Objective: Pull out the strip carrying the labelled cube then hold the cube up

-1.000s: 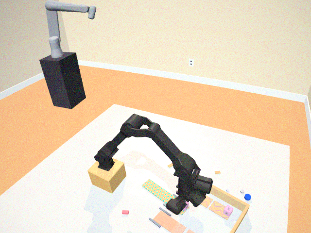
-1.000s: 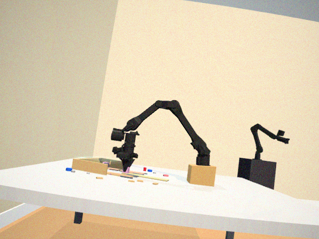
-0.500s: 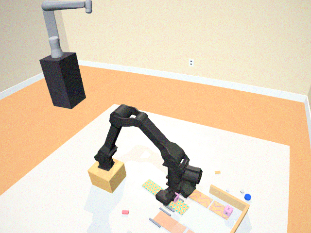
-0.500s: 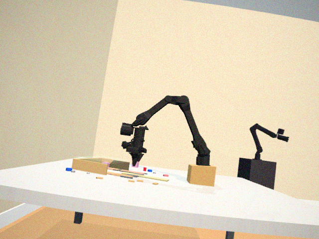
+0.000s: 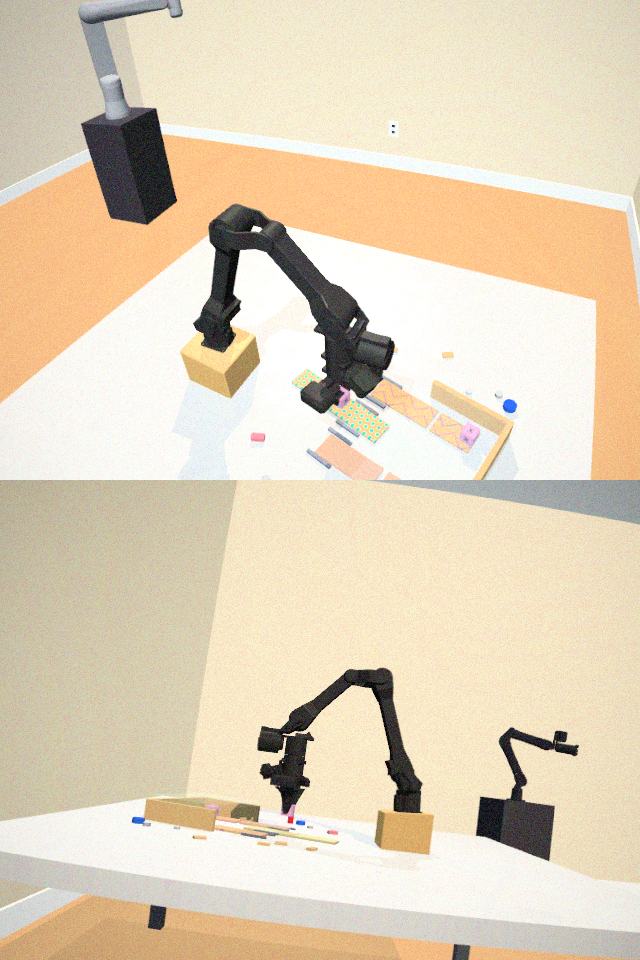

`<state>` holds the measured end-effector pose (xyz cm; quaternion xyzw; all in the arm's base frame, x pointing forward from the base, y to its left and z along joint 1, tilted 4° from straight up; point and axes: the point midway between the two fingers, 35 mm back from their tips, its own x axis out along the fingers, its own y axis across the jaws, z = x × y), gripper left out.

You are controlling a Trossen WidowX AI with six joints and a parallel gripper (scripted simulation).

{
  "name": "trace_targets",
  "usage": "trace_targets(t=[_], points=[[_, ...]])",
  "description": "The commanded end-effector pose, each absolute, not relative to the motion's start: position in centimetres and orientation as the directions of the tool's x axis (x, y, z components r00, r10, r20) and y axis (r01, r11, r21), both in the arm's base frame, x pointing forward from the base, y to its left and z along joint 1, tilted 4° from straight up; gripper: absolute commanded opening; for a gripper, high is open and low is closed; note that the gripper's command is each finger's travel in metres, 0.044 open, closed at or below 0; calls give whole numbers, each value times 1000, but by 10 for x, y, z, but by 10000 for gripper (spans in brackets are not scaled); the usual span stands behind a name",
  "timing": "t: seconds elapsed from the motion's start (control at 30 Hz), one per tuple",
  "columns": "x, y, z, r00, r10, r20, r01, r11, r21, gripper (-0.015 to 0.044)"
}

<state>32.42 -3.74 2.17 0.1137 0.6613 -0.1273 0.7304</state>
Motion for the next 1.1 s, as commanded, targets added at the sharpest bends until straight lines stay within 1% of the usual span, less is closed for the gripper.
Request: trace_targets(t=[0.0, 0.17, 0.4, 1.07], points=[[311, -35, 20, 94, -30, -995, 333, 943, 3, 0], [302, -34, 20, 93, -30, -995, 333, 943, 2, 0], [299, -33, 55, 93, -30, -995, 333, 943, 2, 0], [299, -33, 55, 93, -30, -995, 333, 943, 2, 0]])
